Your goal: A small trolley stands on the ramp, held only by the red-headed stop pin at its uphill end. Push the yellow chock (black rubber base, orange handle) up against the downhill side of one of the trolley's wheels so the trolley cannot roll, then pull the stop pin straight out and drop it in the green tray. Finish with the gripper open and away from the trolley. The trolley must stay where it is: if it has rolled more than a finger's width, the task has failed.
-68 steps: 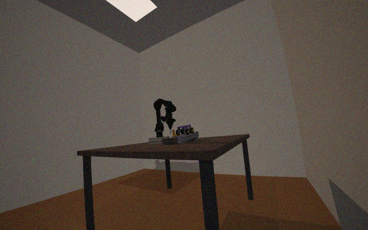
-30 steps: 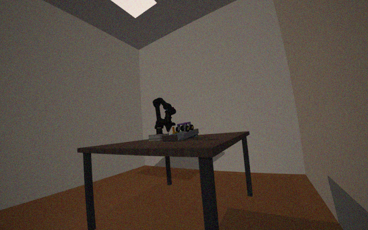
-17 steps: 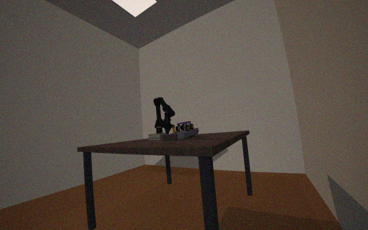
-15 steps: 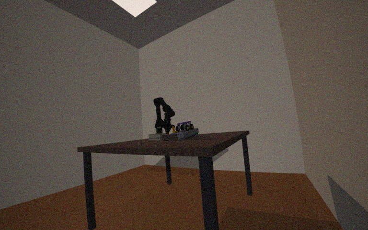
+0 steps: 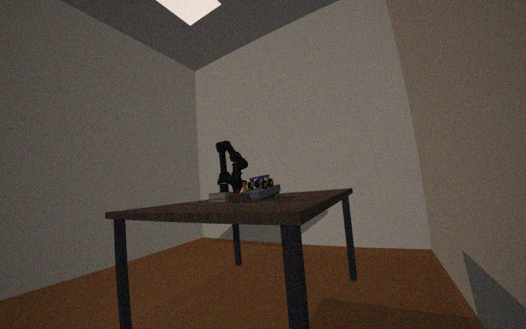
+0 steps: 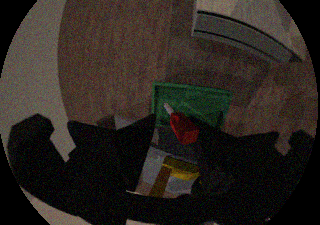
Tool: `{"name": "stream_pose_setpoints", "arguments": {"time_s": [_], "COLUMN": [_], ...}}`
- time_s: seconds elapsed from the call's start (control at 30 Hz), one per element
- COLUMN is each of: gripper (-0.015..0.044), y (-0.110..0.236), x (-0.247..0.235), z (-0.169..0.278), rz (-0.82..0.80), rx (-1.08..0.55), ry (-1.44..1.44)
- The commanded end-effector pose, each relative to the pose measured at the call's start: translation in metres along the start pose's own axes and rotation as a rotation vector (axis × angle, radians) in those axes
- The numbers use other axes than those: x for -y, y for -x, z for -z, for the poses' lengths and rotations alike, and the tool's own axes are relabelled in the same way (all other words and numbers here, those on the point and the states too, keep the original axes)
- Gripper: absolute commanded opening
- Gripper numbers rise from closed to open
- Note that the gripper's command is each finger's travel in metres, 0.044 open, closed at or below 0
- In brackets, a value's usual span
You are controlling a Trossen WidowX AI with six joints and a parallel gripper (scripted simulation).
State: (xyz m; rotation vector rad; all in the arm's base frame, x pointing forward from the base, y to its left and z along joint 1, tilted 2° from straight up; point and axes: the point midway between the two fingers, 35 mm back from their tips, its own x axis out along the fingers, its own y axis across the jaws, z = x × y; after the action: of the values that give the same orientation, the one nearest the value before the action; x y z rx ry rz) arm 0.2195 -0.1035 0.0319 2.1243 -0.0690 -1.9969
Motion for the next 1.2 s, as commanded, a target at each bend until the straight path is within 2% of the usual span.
{"name": "stream_pose_setpoints", "arguments": {"time_s": [0.0, 1.17], "gripper": [0.0190, 0.0190], "y": [-0.001, -0.010], "x": [0.003, 0.028], "z": [0.000, 0.001], "rz": [-0.005, -0.003], "rx": [0.002, 0.002], "ry": [-0.004, -0.004]}}
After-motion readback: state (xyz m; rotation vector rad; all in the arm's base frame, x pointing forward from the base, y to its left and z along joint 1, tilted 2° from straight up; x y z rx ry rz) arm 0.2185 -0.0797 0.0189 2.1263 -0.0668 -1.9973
